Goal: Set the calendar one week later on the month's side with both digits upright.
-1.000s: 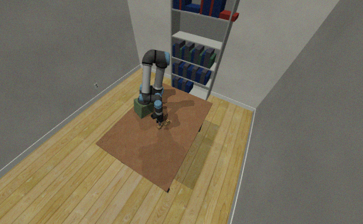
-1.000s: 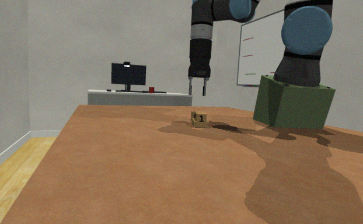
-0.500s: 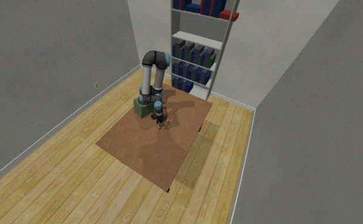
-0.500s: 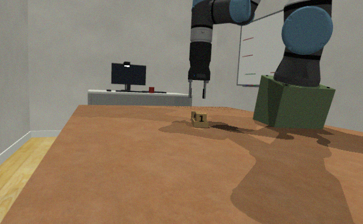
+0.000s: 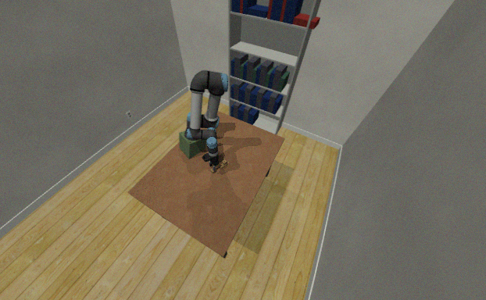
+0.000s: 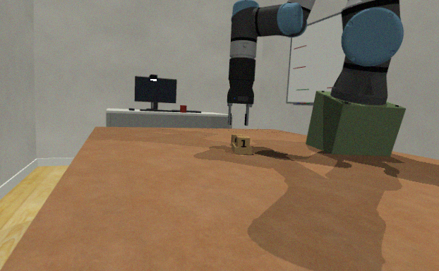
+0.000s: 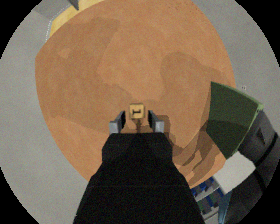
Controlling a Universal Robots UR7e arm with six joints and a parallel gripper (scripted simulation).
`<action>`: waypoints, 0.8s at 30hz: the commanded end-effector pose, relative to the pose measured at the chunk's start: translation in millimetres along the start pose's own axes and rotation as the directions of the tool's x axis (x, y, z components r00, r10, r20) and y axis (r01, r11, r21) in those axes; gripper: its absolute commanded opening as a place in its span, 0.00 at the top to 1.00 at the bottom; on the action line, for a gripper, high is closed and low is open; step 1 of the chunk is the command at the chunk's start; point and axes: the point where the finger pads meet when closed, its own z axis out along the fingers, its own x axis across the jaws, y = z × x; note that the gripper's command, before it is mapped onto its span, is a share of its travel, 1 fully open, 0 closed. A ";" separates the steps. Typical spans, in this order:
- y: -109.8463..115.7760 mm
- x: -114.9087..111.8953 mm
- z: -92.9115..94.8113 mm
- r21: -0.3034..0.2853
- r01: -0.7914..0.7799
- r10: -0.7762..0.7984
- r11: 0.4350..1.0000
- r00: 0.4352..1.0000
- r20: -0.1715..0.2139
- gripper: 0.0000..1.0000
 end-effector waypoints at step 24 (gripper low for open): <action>-0.6 0.0 21.4 0.000 0.000 0.000 1.000 1.000 0.001 0.10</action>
